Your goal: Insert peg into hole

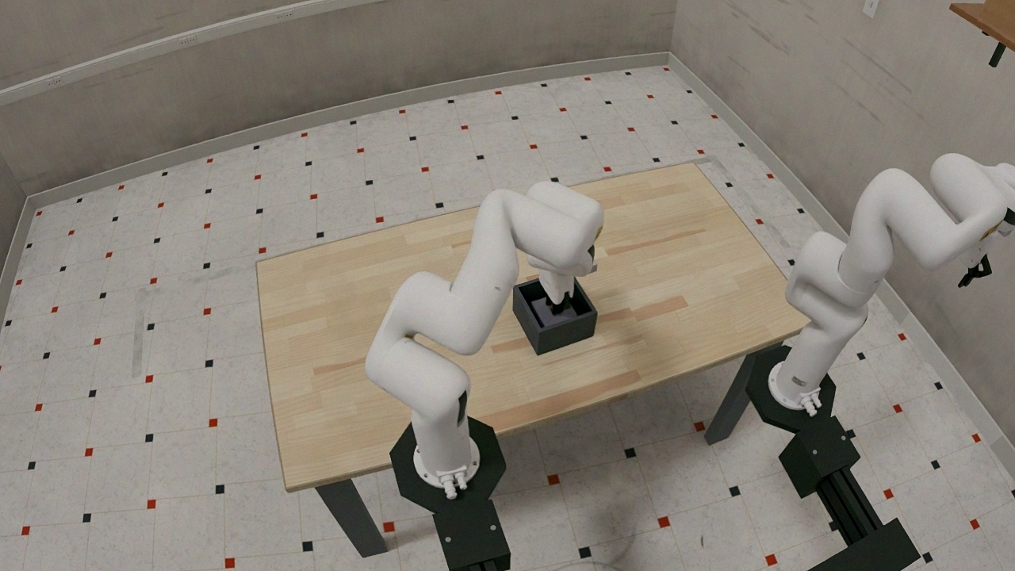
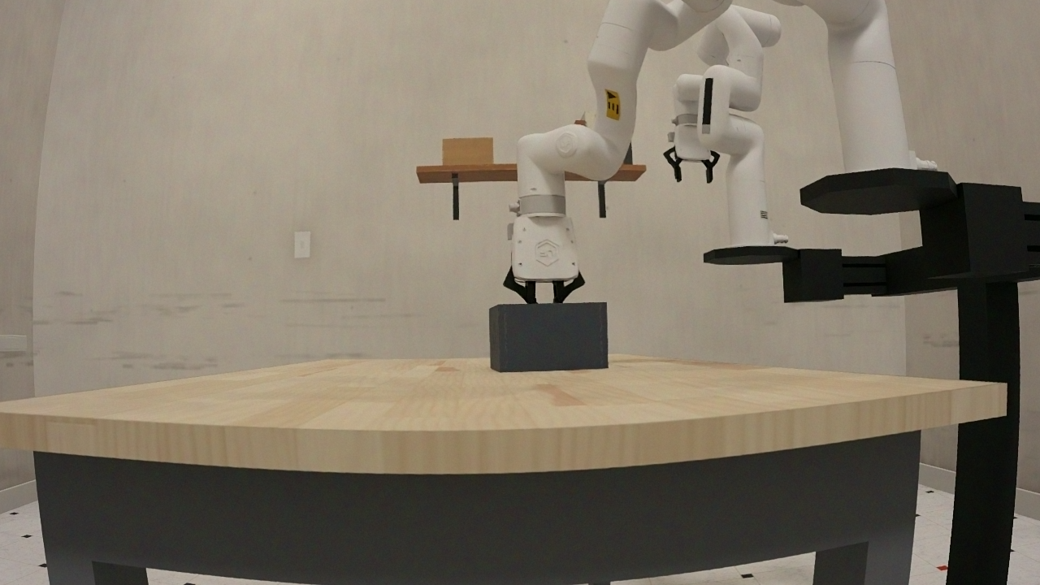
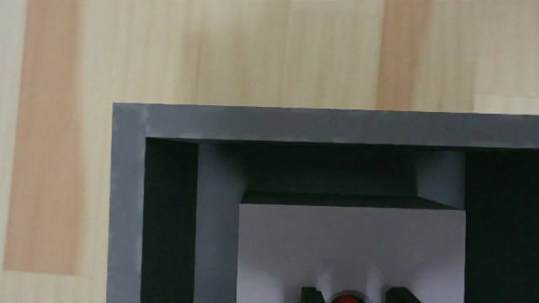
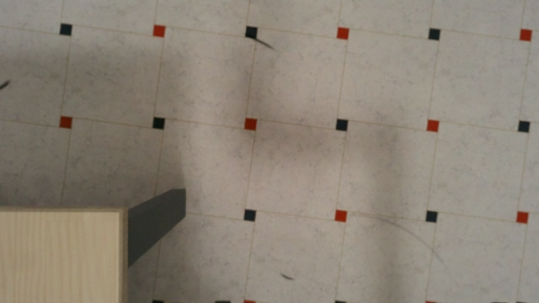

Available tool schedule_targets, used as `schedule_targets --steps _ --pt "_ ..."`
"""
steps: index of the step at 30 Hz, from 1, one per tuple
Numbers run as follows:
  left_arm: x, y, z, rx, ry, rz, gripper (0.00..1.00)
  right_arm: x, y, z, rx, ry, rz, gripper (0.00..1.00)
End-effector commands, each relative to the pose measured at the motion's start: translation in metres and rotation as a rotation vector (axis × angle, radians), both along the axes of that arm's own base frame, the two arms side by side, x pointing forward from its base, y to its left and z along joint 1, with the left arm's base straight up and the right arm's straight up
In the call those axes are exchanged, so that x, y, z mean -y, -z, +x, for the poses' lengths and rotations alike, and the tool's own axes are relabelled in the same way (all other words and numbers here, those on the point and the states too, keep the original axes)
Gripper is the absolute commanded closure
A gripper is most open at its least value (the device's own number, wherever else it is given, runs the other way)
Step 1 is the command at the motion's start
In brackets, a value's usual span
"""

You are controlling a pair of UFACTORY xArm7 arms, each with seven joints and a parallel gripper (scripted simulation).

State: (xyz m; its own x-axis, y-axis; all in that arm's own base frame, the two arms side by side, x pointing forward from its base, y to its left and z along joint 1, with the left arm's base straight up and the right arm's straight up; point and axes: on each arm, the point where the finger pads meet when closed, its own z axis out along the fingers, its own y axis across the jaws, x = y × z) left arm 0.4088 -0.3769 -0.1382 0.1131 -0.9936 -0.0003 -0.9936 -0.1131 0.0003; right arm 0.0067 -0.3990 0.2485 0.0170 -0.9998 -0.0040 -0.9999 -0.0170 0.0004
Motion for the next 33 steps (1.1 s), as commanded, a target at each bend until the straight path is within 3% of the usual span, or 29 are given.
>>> schedule_targets --steps 1,21,27,33 --pt "0.002 -0.002 0.002 0.004 0.000 -0.004 0.71 0.001 -0.002 0.000 0.001 0.000 -0.004 0.00" --pt "0.002 -0.004 0.002 0.004 0.000 -0.004 0.71 0.001 -0.002 0.000 0.001 0.000 -0.004 0.00" --pt "0.002 -0.015 0.002 0.004 0.000 -0.004 0.71 0.001 -0.002 0.000 0.001 0.000 -0.004 0.00" --pt "0.002 -0.048 0.002 0.004 0.000 -0.004 0.71 0.001 -0.002 0.000 0.001 0.000 -0.004 0.00"
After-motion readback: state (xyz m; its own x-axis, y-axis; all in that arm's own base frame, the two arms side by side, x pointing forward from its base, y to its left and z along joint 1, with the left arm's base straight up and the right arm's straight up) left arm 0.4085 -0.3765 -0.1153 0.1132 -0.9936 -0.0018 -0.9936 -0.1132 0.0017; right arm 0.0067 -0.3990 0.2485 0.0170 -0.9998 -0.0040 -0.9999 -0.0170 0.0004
